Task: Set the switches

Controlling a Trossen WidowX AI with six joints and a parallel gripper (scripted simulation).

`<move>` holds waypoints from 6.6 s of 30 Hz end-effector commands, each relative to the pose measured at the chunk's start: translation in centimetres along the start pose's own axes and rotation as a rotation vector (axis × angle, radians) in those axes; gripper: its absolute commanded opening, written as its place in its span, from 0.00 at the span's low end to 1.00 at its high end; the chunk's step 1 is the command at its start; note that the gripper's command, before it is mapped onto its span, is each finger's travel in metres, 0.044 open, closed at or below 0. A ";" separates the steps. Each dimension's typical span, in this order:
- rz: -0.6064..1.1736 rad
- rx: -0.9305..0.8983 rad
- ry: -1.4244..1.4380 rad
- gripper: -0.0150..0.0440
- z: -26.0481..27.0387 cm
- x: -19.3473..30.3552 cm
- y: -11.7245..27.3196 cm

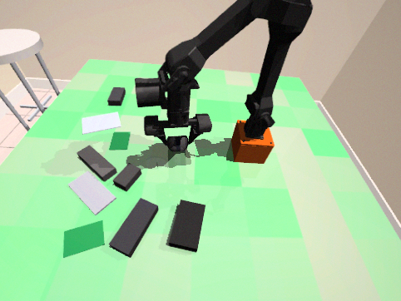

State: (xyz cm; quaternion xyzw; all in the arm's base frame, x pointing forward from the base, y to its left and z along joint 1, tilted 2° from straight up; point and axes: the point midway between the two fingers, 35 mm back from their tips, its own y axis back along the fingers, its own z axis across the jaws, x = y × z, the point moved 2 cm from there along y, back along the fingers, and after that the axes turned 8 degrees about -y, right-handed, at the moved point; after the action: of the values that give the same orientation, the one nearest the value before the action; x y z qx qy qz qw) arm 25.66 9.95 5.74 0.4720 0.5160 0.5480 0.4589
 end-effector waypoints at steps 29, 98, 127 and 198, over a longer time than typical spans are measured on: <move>-0.011 0.010 -0.013 0.83 -0.5 1.5 -2.0; -0.009 0.011 -0.013 0.83 -0.9 4.2 -6.5; -0.001 0.013 -0.005 1.00 -1.0 4.6 -7.6; -0.004 0.010 -0.011 0.25 0.0 -1.3 1.5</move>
State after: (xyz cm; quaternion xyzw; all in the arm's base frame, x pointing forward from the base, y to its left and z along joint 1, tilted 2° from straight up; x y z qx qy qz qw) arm 25.77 8.63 7.11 0.4771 0.5162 0.5411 0.4616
